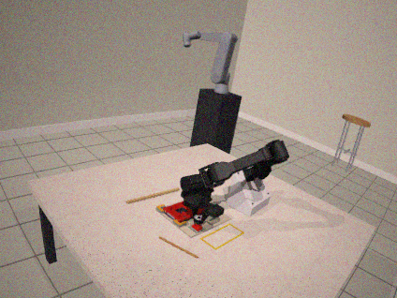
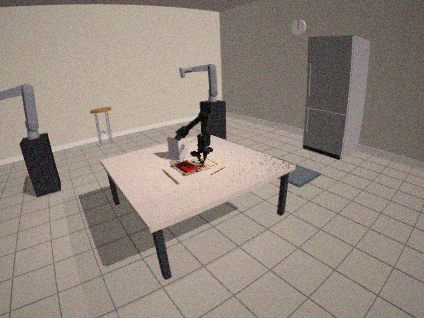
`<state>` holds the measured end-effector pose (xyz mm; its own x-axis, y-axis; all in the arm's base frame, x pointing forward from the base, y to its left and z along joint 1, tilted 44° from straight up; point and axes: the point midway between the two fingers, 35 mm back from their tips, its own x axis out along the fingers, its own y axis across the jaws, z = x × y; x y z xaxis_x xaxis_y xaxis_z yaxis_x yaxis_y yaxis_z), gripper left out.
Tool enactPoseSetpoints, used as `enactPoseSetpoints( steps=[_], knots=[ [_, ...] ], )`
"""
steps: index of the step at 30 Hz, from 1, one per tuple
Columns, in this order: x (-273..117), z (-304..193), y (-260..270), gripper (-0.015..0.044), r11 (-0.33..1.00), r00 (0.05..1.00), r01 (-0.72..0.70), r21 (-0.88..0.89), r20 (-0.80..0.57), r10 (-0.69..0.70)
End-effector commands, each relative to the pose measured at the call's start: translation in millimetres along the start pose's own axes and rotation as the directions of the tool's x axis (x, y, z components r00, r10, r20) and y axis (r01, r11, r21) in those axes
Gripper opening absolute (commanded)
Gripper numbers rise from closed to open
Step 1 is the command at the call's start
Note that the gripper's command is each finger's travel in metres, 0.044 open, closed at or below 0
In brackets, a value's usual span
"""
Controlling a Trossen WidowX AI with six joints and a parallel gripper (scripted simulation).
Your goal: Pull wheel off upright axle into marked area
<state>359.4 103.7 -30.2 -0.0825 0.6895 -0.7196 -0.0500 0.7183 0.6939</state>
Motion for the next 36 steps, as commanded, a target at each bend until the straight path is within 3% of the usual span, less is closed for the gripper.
enactPoseSetpoints(
  steps=[1, 36],
  knots=[
    [-5.7, 1.0, 0.0, 0.0000, 1.000, 1.000, 0.002, -0.002, 0.007, -0.002],
    [-17.3, 0.8, -0.1, 0.0000, 1.000, 1.000, 0.001, 0.000, 0.005, -0.001]
  ],
)
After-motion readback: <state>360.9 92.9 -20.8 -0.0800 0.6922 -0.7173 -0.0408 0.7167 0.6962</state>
